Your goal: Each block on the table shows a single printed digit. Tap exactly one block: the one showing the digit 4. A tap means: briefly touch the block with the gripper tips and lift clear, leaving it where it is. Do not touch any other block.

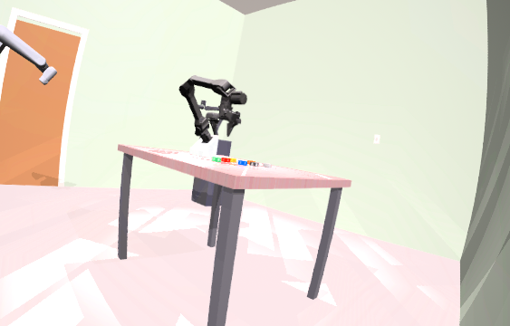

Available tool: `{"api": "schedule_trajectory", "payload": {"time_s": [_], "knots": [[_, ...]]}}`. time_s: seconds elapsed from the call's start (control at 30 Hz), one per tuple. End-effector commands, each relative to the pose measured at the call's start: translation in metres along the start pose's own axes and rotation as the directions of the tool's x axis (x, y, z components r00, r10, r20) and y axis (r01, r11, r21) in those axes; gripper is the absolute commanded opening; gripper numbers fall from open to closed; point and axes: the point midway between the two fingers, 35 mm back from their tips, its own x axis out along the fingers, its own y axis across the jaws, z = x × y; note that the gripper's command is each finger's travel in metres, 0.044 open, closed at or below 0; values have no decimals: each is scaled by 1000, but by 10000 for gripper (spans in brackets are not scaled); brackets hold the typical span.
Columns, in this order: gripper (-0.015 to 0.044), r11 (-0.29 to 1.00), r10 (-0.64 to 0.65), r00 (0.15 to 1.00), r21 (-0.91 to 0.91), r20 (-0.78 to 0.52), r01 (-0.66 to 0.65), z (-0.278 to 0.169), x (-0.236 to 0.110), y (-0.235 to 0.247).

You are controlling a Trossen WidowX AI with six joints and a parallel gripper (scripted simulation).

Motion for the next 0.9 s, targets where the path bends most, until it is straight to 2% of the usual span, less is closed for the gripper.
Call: {"api": "schedule_trajectory", "payload": {"time_s": [0.0, 0.53, 0.6, 0.73, 0.87], "knots": [[400, 1000, -9, 1000, -19, -8, 9, -2, 2, -1], [400, 1000, -9, 1000, -19, -8, 9, -2, 2, -1], [400, 1000, -5, 1000, -20, -7, 5, -6, 1, 12], [400, 1000, -3, 1000, -22, -9, 2, -41, 2, 77], [400, 1000, -6, 1000, -22, -10, 6, -49, 2, 87]]}}
